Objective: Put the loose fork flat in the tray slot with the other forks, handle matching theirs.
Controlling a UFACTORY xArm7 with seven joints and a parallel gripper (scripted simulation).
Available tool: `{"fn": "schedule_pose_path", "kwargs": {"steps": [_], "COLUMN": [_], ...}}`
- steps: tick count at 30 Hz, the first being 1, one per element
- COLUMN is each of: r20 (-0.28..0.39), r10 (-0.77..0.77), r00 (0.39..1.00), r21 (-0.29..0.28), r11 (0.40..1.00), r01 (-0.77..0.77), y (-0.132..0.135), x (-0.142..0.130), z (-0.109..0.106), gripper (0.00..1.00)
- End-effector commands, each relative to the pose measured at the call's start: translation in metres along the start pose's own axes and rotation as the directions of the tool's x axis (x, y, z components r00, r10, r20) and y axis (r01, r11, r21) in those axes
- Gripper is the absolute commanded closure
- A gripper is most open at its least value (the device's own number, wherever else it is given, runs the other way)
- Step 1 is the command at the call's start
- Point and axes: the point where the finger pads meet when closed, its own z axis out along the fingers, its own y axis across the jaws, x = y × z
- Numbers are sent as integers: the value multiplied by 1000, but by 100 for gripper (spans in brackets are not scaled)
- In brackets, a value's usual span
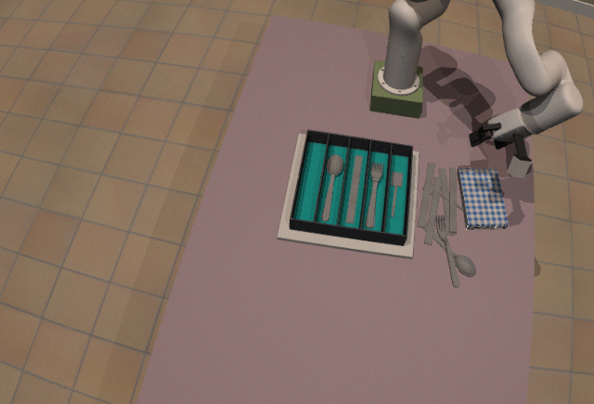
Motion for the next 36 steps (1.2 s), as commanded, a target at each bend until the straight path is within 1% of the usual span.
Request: {"fn": "schedule_pose_path", "kwargs": {"steps": [1,5,7,20,22,35,36], "r20": [-3,-3,-24,-24,-70,-70,-99], "r10": [-5,-5,55,55,136,136,183], "r00": [1000,1000,998,998,988,988,978], "r21": [14,14,179,179,318,318,375], "r11": [1000,1000,983,983,942,942,917], "r01": [5,5,-50,-50,-107,-107,-133], "y": [1,1,56,56,114,114,143], "x": [1,1,10,10,13,13,12], "z": [-2,-2,-1,-1,1,1,2], "gripper": [0,0,0,0,0,0,0]}}
